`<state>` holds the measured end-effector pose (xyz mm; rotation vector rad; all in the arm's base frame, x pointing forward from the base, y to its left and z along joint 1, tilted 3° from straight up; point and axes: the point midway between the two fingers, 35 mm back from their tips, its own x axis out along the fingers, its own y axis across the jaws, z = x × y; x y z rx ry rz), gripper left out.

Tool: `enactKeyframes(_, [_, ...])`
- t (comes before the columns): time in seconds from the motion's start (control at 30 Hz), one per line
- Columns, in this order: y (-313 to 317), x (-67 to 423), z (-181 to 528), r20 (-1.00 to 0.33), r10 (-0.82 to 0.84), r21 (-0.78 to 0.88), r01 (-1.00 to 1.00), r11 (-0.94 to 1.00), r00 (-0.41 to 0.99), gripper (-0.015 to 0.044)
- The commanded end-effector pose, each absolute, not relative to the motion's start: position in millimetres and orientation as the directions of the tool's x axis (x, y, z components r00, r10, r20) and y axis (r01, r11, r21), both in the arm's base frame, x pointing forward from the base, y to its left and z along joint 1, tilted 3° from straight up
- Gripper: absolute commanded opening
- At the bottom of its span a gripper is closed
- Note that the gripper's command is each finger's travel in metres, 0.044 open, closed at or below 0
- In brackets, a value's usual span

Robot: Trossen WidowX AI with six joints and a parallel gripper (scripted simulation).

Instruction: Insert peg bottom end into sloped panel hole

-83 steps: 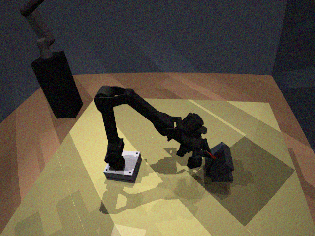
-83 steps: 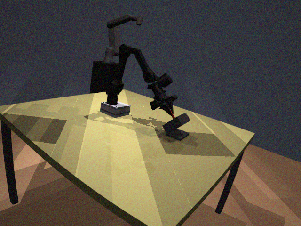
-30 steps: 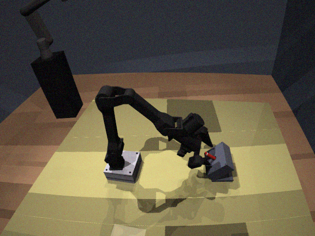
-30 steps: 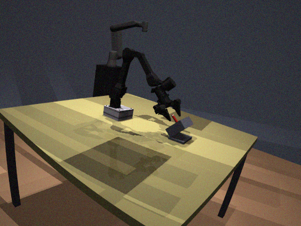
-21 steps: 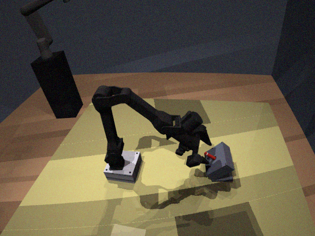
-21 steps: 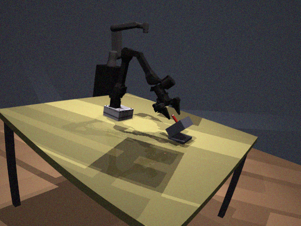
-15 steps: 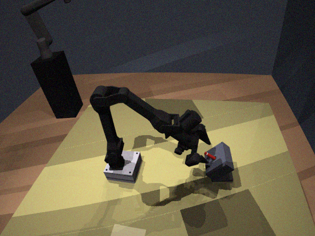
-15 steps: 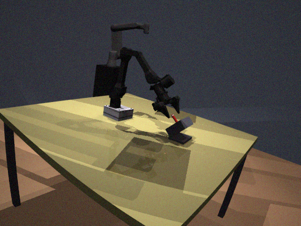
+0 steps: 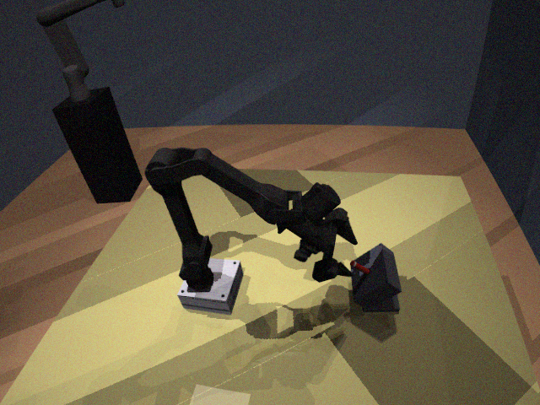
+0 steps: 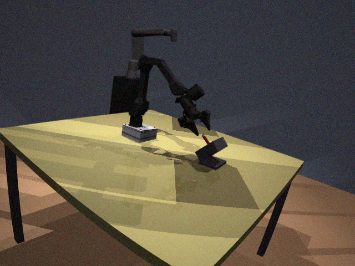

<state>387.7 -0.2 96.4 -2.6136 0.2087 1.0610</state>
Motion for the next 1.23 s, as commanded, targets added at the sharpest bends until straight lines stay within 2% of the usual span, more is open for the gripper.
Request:
enactKeyframes(0.0, [-1,384,100,-0.699,-0.021,-0.229,-0.252,-0.94,0.714,0.044])
enactKeyframes(1.2, [2,356,130,-0.7,-0.021,-0.227,-0.251,-0.941,0.714,0.044])
